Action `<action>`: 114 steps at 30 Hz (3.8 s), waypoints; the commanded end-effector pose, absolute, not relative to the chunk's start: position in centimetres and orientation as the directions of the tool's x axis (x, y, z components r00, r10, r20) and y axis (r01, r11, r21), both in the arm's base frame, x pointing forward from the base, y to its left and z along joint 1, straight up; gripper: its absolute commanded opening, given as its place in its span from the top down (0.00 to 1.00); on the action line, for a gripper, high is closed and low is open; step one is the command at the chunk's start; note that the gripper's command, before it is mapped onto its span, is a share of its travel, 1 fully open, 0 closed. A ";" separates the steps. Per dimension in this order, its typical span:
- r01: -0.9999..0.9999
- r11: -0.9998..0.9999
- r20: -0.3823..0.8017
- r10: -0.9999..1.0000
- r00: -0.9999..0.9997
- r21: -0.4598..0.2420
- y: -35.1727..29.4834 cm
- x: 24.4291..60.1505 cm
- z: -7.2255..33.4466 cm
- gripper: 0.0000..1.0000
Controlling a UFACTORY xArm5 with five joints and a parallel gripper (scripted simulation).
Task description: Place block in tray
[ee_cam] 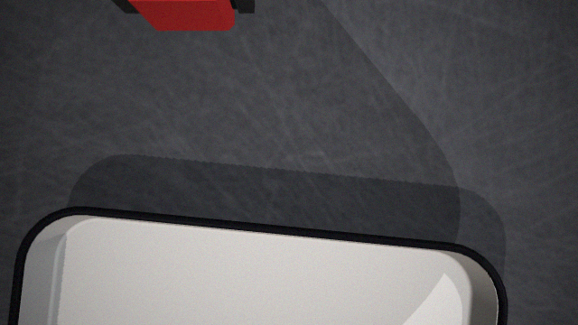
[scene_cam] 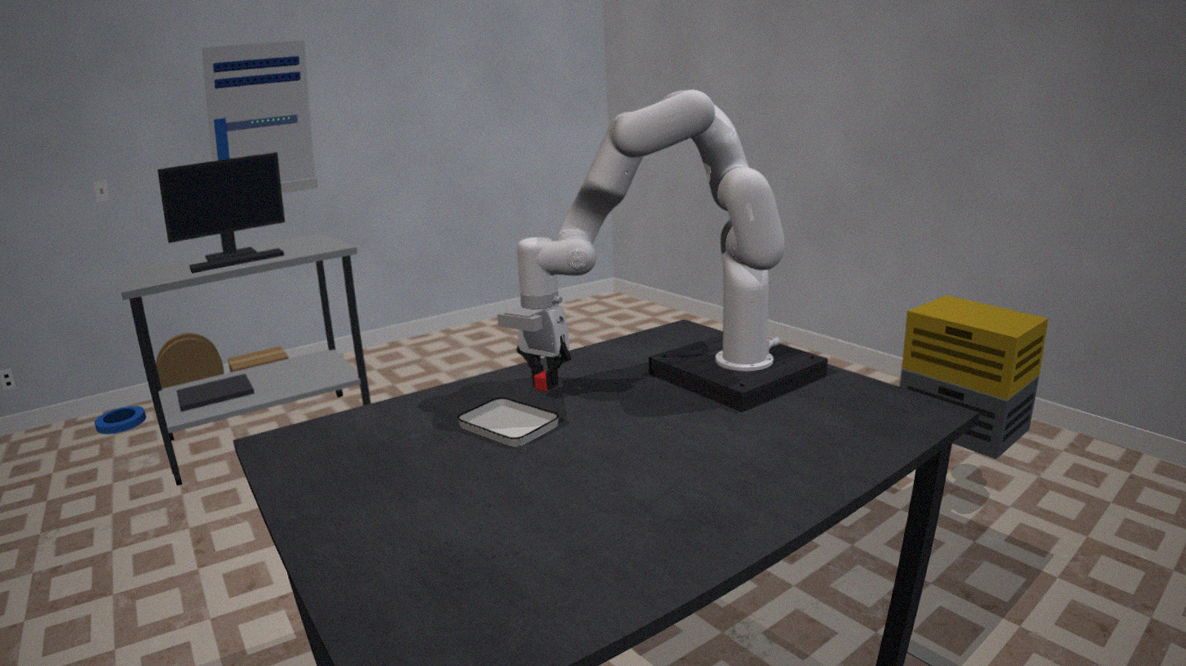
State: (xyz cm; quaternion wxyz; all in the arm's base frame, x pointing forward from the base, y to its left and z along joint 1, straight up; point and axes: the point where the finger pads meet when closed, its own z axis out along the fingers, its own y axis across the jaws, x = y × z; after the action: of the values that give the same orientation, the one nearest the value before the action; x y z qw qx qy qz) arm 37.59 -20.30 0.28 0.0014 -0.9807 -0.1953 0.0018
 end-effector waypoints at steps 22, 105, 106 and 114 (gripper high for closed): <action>0.383 -0.924 0.000 0.383 0.924 0.000 -20.4 37.7 3.8 1.00; 0.383 -0.924 0.000 0.383 0.924 0.000 -12.9 50.9 -0.9 1.00; 0.383 -0.924 0.000 0.383 0.924 0.000 -12.9 50.9 -0.9 1.00; 0.383 -0.924 0.000 0.383 0.924 0.000 -12.9 50.9 -1.0 1.00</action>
State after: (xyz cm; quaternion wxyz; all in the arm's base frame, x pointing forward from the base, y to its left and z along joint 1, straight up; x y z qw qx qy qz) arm 50.72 -12.84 -1.12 0.0011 -0.9807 -0.1953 0.0023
